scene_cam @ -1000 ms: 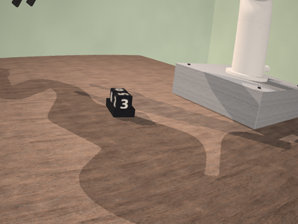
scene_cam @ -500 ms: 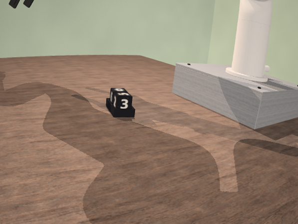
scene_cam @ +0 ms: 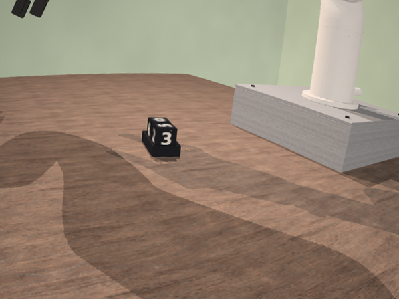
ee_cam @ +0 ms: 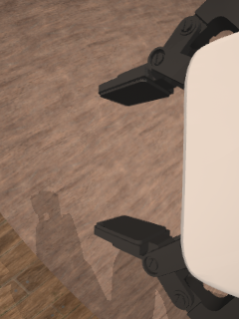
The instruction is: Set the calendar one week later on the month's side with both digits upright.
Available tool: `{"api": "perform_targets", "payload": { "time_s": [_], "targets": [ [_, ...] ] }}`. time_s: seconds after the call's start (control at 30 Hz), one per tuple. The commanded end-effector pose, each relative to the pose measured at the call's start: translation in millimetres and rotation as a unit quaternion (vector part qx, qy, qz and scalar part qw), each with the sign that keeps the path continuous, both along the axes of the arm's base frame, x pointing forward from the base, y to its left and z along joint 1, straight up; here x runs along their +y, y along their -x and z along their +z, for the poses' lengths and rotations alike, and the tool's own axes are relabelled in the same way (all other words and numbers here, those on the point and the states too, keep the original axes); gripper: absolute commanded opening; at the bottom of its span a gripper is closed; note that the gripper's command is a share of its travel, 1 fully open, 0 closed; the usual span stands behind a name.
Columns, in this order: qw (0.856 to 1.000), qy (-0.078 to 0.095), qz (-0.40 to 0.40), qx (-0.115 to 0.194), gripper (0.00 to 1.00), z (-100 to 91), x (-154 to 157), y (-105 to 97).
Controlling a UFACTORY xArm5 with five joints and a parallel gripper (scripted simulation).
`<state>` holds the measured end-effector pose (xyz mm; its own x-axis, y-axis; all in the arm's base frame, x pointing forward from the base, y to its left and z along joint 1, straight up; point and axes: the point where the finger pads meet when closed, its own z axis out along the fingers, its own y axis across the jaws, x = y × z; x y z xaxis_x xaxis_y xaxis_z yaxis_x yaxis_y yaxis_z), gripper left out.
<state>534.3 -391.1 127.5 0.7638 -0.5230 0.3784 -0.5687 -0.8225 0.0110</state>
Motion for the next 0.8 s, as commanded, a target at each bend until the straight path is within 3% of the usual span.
{"api": "perform_targets", "payload": {
  "time_s": [0.0,0.07,0.1,0.27,0.3,0.37,0.4,0.5,0.53,0.6,0.63,0.7,0.73,0.77],
  "targets": [
    [0.999,-0.019,0.027,0.019,1.0,-4.2,67.8,6.3],
    [0.999,-0.019,0.027,0.019,1.0,-4.2,67.8,6.3],
    [0.998,-0.031,0.043,0.034,1.0,-10.1,105.8,14.4],
    [0.998,-0.031,0.043,0.034,1.0,-10.2,106.6,14.6],
    [0.996,-0.042,0.06,0.051,1.0,-16.5,144.2,26.1],
    [0.996,-0.042,0.06,0.051,1.0,-16.5,144.2,26.1],
    [0.994,-0.052,0.075,0.067,1.0,-22.3,175.3,39.1],
    [0.994,-0.052,0.075,0.067,1.0,-22.9,179.6,40.5],
    [0.991,-0.06,0.09,0.084,1.0,-29.3,212.0,57.0],
    [0.991,-0.06,0.09,0.084,1.0,-29.3,212.0,57.0],
    [0.987,-0.067,0.104,0.099,1.0,-35.4,240.1,74.3],
    [0.987,-0.067,0.104,0.099,1.0,-35.5,240.8,74.7],
    [0.984,-0.073,0.117,0.114,1.0,-41.4,265.6,92.6],
    [0.984,-0.073,0.117,0.114,1.0,-41.4,265.6,92.6]
  ]
}}
